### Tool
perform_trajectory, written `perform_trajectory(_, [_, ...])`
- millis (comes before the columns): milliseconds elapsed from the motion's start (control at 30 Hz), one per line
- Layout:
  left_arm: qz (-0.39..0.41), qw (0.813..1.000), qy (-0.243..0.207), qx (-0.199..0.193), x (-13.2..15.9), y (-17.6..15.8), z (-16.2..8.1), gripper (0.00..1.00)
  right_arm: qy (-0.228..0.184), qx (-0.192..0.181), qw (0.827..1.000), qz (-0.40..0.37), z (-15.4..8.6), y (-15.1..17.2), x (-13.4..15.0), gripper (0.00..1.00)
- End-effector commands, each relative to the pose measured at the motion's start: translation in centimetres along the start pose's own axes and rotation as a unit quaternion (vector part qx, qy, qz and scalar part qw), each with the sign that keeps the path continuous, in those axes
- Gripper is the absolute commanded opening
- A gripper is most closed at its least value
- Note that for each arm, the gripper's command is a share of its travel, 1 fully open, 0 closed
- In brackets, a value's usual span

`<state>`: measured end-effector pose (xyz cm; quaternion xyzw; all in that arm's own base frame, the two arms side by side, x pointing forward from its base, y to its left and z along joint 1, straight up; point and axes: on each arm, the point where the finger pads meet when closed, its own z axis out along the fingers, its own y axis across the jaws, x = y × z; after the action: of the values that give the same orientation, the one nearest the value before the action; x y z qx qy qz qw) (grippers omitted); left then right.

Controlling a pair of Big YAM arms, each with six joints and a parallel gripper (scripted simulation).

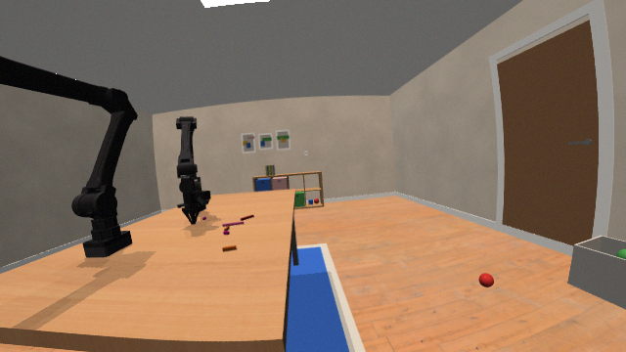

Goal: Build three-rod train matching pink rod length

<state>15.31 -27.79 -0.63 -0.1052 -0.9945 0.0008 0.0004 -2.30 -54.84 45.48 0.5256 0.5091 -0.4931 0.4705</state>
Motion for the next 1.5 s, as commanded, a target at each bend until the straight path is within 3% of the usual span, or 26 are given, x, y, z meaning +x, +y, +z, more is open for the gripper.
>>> perform_trajectory(0, [-0.002,1.000,-0.006,0.005,-0.4,-0.7,-0.1,0.12,-0.035,0.005,0.999,0.004,-0.7,-0.4,-4.5,1.00])
perform_trajectory(300, [-0.002,1.000,-0.006,0.005,-0.4,-0.7,-0.1,0.23,-0.035,0.005,0.999,0.004,-0.7,-0.4,-4.5,1.00])
perform_trajectory(633, [-0.002,1.000,-0.007,0.006,-0.4,-0.7,-0.3,0.23,-0.035,0.005,0.999,0.004,-0.7,-0.4,-4.5,1.00])
perform_trajectory(967, [-0.002,1.000,-0.019,0.020,-1.3,-1.8,-3.7,0.23,-0.035,0.005,0.999,0.004,-0.7,-0.4,-4.5,1.00])
perform_trajectory(1300, [-0.002,1.000,-0.021,0.022,-1.2,-1.8,-9.3,0.23,-0.035,0.005,0.999,0.004,-0.7,-0.4,-4.5,1.00])
perform_trajectory(1467, [-0.002,1.000,-0.021,0.022,-1.2,-1.7,-10.5,0.23,-0.035,0.005,0.999,0.004,-0.7,-0.4,-4.5,1.00])
